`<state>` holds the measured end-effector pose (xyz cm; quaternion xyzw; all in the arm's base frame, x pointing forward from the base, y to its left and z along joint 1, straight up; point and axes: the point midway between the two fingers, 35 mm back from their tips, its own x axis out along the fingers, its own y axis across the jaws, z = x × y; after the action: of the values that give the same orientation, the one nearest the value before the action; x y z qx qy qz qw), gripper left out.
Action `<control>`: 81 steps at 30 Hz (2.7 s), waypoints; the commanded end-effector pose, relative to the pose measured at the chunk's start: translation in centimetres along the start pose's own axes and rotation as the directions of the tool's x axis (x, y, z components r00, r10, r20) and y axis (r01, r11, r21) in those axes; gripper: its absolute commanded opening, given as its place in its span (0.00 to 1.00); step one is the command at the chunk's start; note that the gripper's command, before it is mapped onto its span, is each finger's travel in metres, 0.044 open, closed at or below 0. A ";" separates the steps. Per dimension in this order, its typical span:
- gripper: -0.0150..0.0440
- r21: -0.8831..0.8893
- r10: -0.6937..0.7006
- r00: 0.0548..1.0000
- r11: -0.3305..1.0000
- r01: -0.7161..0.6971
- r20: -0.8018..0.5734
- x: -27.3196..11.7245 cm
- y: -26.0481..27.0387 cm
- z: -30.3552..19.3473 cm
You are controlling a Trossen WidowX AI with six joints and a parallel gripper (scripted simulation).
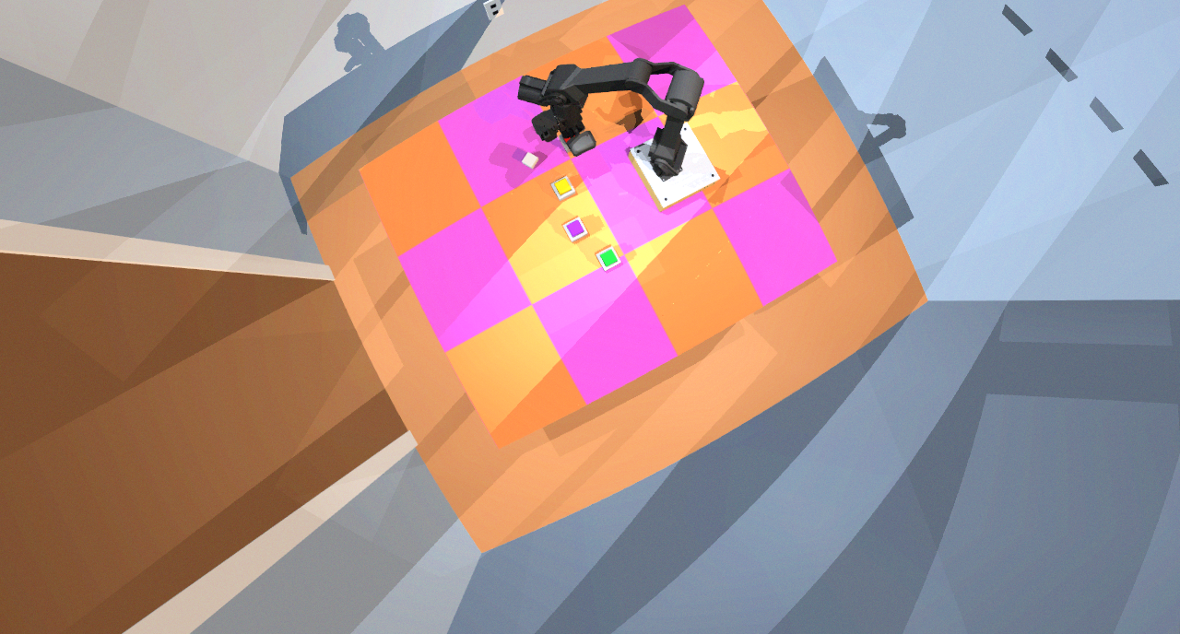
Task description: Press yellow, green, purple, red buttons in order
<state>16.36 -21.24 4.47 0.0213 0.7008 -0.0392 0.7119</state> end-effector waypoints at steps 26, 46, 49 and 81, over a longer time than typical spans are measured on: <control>0.29 -0.006 0.008 1.000 1.000 -0.008 -0.003 3.5 0.2 -0.1; 0.29 -0.006 0.008 1.000 1.000 -0.008 -0.003 3.5 0.2 -0.1; 0.29 -0.006 0.008 1.000 1.000 -0.008 -0.003 3.5 0.2 -0.1; 0.29 -0.006 0.008 1.000 1.000 -0.008 -0.003 3.5 0.2 -0.1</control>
<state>16.39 -21.30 1.17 0.0211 0.7007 -0.0392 0.7121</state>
